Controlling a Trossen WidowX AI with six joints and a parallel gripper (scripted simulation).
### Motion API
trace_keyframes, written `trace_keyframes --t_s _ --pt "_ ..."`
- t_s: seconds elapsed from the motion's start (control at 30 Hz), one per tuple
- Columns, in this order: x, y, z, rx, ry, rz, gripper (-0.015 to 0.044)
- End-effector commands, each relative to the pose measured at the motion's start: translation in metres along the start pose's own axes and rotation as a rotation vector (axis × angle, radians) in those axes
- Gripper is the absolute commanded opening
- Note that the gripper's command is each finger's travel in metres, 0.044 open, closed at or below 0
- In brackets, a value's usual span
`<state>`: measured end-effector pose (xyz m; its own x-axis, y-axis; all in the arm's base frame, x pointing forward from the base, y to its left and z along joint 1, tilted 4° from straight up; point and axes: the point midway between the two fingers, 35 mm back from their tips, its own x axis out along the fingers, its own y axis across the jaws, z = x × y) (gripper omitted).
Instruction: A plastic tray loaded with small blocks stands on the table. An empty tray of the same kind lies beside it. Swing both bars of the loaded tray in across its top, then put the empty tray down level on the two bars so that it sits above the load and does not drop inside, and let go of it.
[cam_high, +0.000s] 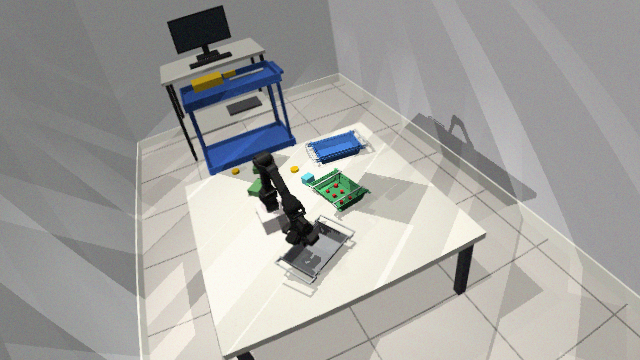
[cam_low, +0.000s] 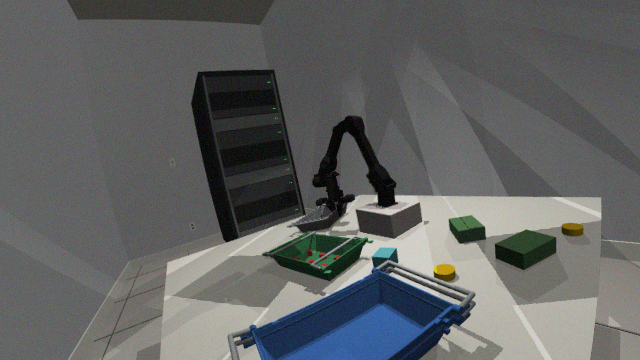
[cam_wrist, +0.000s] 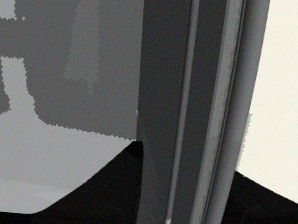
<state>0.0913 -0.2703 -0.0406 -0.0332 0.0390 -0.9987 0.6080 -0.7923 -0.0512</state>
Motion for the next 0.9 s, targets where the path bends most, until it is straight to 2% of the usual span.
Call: trace_keyframes --t_s 0.0,0.2,0.5,0.87 --pt "-0.024 0.000 0.001 0.003 -0.004 0.001 0.0000" --pt "-0.059 -0.002 0.000 0.003 -0.004 0.001 0.0000" --pt "-0.064 0.000 0.000 0.003 -0.004 0.001 0.0000" --pt "-0.102 0.024 0.008 0.003 -0.004 0.003 0.0000"
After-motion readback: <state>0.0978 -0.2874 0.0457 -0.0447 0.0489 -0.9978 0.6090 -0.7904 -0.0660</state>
